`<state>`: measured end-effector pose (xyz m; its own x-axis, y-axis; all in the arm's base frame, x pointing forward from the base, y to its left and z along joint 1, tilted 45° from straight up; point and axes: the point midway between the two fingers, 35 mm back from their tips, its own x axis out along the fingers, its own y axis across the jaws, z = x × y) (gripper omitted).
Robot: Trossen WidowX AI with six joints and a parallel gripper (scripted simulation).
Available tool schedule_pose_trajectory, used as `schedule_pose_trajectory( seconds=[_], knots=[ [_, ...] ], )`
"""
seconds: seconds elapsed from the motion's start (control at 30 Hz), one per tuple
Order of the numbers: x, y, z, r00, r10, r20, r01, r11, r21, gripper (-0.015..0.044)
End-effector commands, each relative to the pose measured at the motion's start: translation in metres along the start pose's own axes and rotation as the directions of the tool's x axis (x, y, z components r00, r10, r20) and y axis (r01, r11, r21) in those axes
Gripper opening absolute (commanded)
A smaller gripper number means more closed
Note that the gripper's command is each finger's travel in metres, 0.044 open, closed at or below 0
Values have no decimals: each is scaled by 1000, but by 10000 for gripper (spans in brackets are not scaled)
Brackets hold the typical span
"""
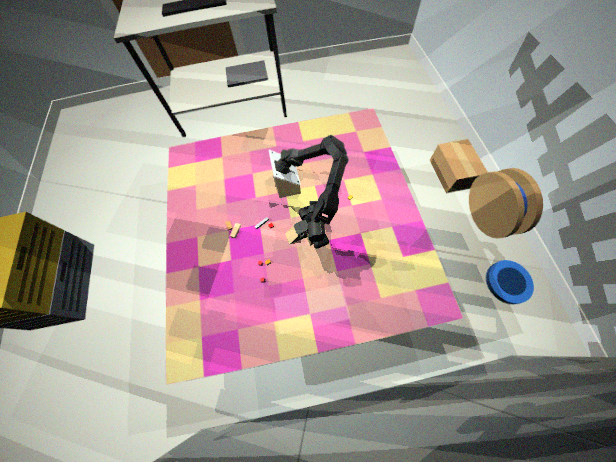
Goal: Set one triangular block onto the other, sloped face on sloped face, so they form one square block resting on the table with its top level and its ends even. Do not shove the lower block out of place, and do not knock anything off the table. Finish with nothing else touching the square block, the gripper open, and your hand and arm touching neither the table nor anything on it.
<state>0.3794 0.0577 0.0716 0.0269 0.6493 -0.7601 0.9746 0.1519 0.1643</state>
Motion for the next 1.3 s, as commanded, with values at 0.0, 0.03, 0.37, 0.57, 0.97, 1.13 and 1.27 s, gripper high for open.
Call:
schedule_pose_trajectory(
  seconds=[0.0, 0.03, 0.37, 0.57, 0.97, 1.13, 1.27],
  knots=[
    [-3, -9, 23, 1000, -7, 4, 7, 1000, 6, 0],
    [-3, -11, 28, 1000, -8, 3, 8, 1000, 6, 0],
    [-9, -33, 71, 1000, -13, -8, 13, 1000, 6, 0],
    [-12, -48, 95, 1000, -13, -21, 14, 1000, 5, 0],
    [-17, -88, 137, 998, -5, -59, 4, 1000, -1, 0],
    [-17, -93, 141, 998, -2, -65, 2, 1000, -2, 0],
    [-6, -92, 136, 998, -2, -64, 2, 1000, -1, 0]
  ],
)
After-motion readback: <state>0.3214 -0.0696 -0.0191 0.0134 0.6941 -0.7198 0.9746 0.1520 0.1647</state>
